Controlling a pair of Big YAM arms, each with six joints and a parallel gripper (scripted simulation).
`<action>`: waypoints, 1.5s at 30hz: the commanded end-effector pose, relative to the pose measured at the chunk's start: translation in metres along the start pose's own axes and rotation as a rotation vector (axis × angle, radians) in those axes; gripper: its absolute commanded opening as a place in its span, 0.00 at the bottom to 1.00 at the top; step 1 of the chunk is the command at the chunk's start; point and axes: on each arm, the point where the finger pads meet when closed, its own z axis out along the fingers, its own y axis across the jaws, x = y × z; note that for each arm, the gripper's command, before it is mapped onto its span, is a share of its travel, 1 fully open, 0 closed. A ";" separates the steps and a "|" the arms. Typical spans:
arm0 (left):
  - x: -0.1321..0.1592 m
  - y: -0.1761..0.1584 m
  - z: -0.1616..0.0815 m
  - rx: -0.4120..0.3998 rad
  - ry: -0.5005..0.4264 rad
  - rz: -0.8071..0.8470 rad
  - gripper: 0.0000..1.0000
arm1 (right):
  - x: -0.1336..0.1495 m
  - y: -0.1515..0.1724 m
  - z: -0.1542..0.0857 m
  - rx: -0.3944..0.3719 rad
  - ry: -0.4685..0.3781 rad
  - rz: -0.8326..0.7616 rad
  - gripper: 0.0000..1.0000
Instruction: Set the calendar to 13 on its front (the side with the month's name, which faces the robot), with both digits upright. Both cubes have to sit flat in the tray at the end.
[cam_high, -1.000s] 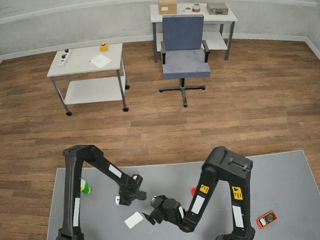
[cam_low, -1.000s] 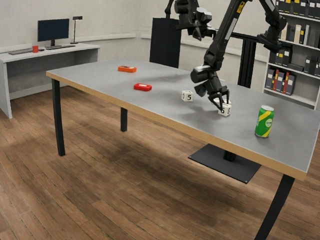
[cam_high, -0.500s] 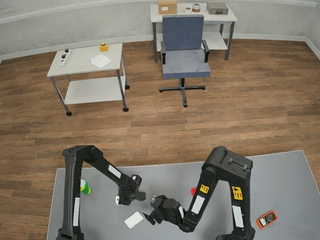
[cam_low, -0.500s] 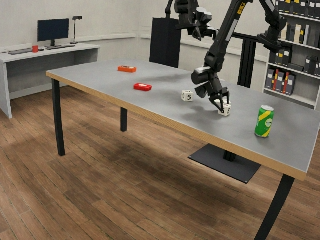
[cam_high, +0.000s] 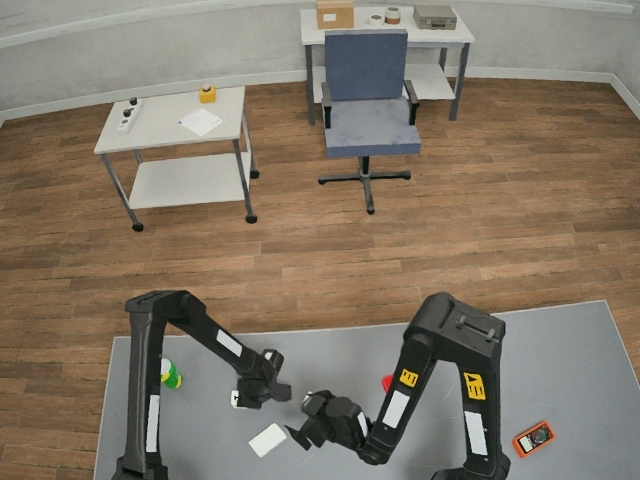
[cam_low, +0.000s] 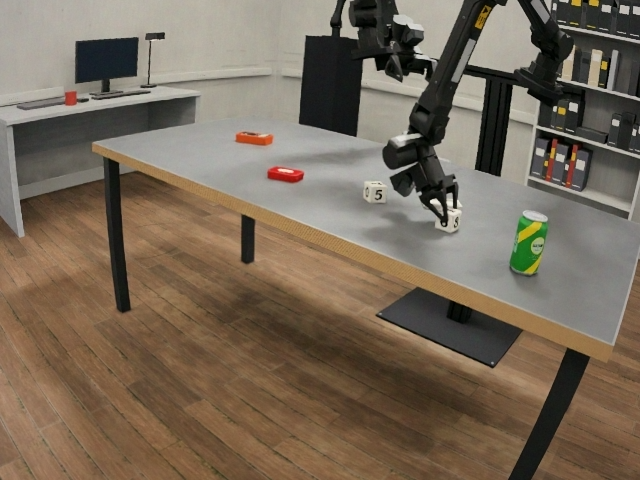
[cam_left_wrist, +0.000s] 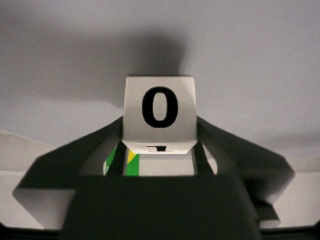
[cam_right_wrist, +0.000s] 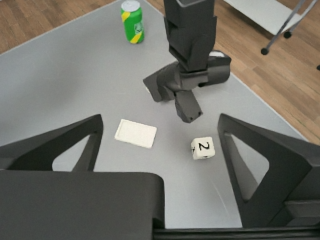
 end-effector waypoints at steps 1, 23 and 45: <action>-0.003 -0.008 0.013 0.025 0.009 0.019 0.41 | -0.003 0.000 0.000 0.002 -0.007 0.009 1.00; 0.032 0.010 -0.058 -0.018 -0.003 -0.009 0.40 | -0.003 0.000 0.000 0.002 -0.007 0.009 1.00; 0.008 0.008 -0.015 -0.023 -0.004 -0.207 0.40 | -0.003 0.000 0.000 0.002 -0.007 0.009 1.00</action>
